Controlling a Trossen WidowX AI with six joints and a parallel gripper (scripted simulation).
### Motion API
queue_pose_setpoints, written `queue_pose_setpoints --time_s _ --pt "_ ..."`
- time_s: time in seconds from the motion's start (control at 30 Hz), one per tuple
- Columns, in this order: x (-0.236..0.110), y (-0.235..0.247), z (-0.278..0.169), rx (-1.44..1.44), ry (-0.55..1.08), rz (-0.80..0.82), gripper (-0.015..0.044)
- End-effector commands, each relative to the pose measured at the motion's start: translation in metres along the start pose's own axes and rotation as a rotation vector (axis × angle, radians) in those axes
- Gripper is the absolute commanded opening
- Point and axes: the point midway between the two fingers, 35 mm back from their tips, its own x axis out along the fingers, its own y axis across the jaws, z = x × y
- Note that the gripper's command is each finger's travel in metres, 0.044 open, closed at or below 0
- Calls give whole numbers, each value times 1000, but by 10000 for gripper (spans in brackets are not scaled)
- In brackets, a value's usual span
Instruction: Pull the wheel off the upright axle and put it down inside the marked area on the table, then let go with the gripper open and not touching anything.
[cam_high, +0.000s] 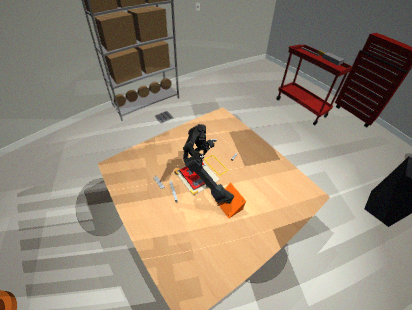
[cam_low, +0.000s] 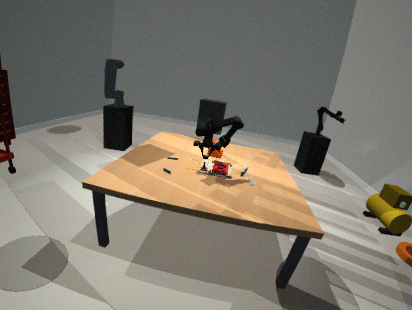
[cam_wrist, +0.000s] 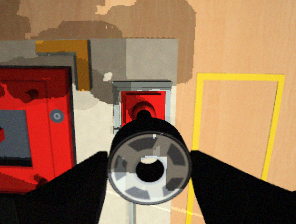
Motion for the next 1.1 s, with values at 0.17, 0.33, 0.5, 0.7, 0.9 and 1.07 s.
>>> queue_pose_setpoints --time_s 0.17,0.33,0.5,0.7,0.9,1.07 --pt "-5 -17 -9 0 -2 -6 0" --pt "-8 -40 -23 0 -1 -11 0" --pt "-10 -62 -39 -1 0 -13 0" --pt "-11 -86 -59 -3 2 -11 0" --pt "-11 -91 -64 -4 3 -10 0" --pt "-2 -91 -64 -4 2 -10 0"
